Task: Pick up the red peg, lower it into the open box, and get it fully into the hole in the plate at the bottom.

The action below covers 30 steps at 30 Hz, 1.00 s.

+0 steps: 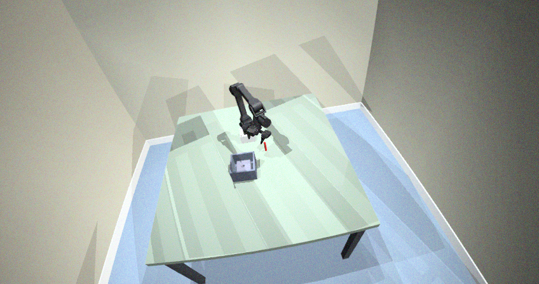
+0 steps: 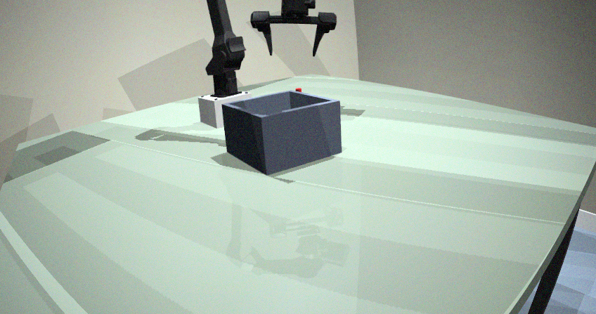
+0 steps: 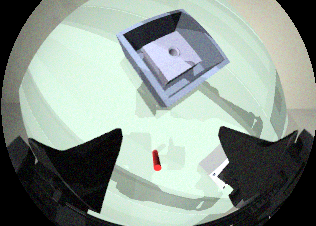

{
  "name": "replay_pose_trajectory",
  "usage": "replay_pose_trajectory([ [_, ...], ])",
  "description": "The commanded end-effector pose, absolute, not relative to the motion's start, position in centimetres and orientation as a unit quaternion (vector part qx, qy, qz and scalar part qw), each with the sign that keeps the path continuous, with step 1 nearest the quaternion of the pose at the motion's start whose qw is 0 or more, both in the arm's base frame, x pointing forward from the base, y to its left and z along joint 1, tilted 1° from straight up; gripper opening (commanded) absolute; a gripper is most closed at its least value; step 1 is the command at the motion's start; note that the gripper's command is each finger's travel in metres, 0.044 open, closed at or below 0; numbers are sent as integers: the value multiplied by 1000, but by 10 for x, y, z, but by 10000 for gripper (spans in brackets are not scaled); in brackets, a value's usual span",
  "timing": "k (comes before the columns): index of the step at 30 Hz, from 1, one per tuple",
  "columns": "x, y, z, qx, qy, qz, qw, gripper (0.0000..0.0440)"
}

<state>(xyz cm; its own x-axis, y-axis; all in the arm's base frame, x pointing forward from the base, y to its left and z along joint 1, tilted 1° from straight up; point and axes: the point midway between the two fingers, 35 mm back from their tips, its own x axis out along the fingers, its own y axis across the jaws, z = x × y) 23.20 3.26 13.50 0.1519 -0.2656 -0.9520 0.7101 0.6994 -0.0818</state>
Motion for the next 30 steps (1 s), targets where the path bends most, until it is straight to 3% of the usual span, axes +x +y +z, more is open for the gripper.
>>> replay_pose_trajectory([
  [1,220,43,123,206,578,-345,710,440],
  [26,194,81,14,281,588,-385,653,440],
  [30,192,85,1,292,584,-383,653,423],
])
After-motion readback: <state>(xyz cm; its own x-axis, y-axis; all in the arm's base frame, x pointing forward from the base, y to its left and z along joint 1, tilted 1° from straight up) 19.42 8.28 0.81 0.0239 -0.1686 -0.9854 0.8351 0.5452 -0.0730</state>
